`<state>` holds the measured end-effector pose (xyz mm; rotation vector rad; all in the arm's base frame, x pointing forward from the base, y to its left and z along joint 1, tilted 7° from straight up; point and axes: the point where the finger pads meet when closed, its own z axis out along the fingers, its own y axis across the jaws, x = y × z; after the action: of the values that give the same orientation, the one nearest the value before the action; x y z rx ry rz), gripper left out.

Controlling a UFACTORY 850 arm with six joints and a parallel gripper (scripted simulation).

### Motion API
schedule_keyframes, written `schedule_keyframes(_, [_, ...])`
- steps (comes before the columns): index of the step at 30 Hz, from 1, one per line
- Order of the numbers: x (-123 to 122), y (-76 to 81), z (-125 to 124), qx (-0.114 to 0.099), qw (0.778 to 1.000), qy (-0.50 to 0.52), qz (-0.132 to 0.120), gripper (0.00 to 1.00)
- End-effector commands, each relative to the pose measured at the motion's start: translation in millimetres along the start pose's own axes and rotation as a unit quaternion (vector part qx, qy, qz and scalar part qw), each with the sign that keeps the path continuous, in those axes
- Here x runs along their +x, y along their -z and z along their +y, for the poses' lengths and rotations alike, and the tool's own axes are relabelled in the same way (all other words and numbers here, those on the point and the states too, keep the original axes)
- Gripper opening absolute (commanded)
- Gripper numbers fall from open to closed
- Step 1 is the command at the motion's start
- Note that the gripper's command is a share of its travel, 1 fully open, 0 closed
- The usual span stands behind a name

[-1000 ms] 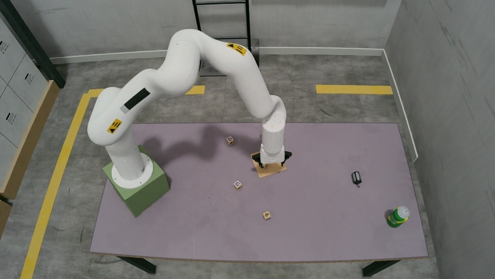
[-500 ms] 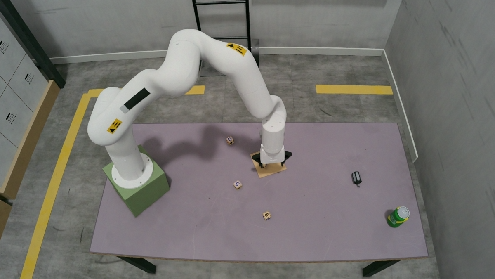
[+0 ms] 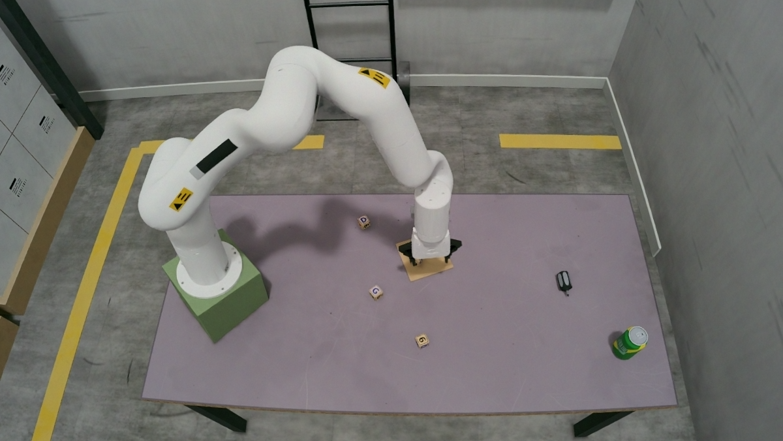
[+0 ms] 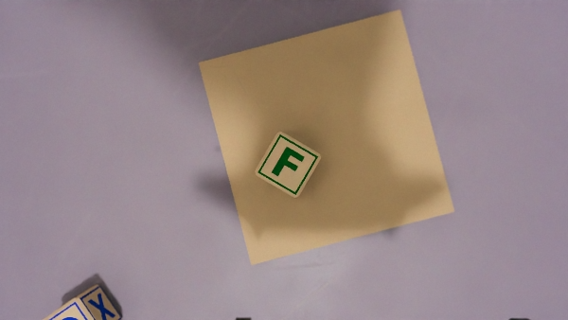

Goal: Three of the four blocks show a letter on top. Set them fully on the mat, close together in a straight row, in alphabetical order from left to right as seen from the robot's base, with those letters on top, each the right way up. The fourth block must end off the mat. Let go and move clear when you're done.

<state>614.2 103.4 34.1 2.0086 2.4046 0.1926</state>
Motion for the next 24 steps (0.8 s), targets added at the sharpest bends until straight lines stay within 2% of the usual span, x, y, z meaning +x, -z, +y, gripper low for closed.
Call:
schedule_keyframes(1, [0.0,1.1,1.3,-0.001,1.000,0.000,0.000,1.00])
schedule_keyframes(9, [-5.2,0.6,-4.0,-0.001,1.000,0.000,0.002,1.00])
schedule_keyframes(12, [-28.8,-1.2,-29.6,-0.003,1.000,0.001,0.008,1.00])
schedule_keyframes(13, [-28.8,-1.2,-29.6,-0.003,1.000,0.001,0.008,1.00])
schedule_keyframes(14, [-40.1,-1.8,-42.6,-0.003,1.000,0.001,0.009,1.00])
schedule_keyframes(16, [-40.1,-1.8,-42.6,-0.003,1.000,0.001,0.009,1.00])
schedule_keyframes(17, [-51.9,-2.3,-56.9,-0.004,1.000,0.001,0.010,1.00])
schedule_keyframes(19, [-51.9,-2.3,-56.9,-0.004,1.000,0.001,0.010,1.00])
schedule_keyframes(20, [-63.5,-2.7,-71.8,-0.004,1.000,0.001,0.009,1.00])
schedule_keyframes(22, [-63.5,-2.7,-71.8,-0.004,1.000,0.001,0.009,1.00])
schedule_keyframes(23, [-74.2,-2.9,-86.4,-0.004,1.000,0.001,0.007,1.00])
schedule_keyframes(24, [-74.2,-2.9,-86.4,-0.004,1.000,0.001,0.007,1.00])
